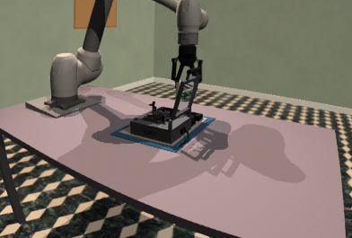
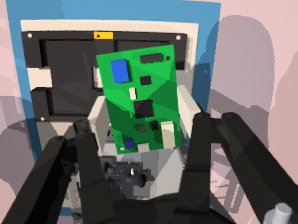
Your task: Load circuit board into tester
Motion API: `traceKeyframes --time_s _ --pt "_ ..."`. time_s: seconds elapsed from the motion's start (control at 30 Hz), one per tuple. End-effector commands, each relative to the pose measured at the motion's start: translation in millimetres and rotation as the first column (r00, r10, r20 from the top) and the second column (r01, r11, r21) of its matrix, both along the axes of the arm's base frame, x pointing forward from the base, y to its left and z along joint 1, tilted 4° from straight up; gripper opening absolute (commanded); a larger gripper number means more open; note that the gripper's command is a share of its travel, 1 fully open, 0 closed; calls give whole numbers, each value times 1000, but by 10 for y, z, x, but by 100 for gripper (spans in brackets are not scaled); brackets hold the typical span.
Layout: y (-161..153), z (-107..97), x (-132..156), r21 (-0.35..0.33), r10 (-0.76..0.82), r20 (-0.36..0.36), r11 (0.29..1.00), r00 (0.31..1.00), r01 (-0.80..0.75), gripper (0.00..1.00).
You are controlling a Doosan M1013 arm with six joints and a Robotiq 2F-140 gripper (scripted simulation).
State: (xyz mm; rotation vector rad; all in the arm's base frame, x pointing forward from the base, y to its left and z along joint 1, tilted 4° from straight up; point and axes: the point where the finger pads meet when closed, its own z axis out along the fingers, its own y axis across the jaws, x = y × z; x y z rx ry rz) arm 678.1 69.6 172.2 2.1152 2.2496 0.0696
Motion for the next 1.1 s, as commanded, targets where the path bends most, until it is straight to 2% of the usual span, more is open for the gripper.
traceKeyframes --time_s 0.0,0.53,0.83,1.07 --pt "0 1 0 -2 40 0 999 999 -40 46" --pt "0 1 0 -16 235 -3 972 972 -235 46" --pt "0 1 0 -24 354 -5 935 935 -354 46" --pt "0 1 0 -33 482 -10 876 876 -482 46"
